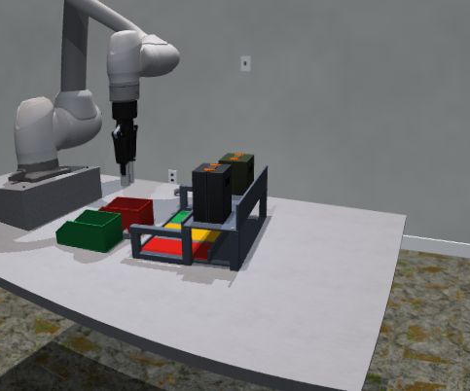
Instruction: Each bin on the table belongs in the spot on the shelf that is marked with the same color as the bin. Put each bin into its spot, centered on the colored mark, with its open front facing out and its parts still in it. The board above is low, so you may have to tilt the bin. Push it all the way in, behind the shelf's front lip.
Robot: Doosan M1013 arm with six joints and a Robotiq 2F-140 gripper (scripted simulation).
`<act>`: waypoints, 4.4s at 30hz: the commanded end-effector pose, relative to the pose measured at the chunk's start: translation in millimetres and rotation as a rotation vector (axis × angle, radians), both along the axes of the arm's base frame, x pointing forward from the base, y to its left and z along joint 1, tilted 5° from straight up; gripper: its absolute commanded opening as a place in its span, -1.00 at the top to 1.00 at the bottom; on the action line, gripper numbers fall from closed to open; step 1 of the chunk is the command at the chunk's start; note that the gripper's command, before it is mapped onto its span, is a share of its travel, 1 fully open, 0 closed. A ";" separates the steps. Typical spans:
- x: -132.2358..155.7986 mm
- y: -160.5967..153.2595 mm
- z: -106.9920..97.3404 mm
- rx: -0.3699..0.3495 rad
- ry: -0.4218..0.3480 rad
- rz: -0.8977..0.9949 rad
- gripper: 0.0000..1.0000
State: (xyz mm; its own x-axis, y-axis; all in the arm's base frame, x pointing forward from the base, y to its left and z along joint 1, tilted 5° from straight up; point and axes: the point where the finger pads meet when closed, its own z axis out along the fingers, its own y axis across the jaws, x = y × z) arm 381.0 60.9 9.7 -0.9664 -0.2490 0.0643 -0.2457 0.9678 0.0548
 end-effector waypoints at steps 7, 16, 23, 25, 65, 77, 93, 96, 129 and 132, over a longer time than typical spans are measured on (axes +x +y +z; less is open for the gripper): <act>0.8 -0.3 10.1 0.000 0.000 0.000 0.53; 1.5 -0.7 20.5 0.000 0.000 0.000 0.53; 1.8 -0.9 24.1 0.000 0.000 0.000 0.53; 1.9 -0.9 25.2 0.000 0.000 0.000 0.53; 2.0 -1.0 27.3 0.000 0.000 0.000 0.80; 3.0 -3.4 27.3 0.000 0.000 -0.001 0.80; 29.0 -165.1 28.1 -0.003 -0.001 -0.032 0.80; 26.4 -196.8 28.1 -0.003 0.000 -0.038 0.80; 20.2 -234.6 28.0 -0.003 0.002 -0.045 0.53; 20.2 -234.6 28.0 -0.003 0.002 -0.045 0.53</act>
State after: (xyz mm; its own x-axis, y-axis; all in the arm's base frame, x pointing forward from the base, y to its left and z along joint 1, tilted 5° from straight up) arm 401.3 -173.7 37.7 -0.9765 -0.2048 0.0668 -0.2016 0.9781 0.0519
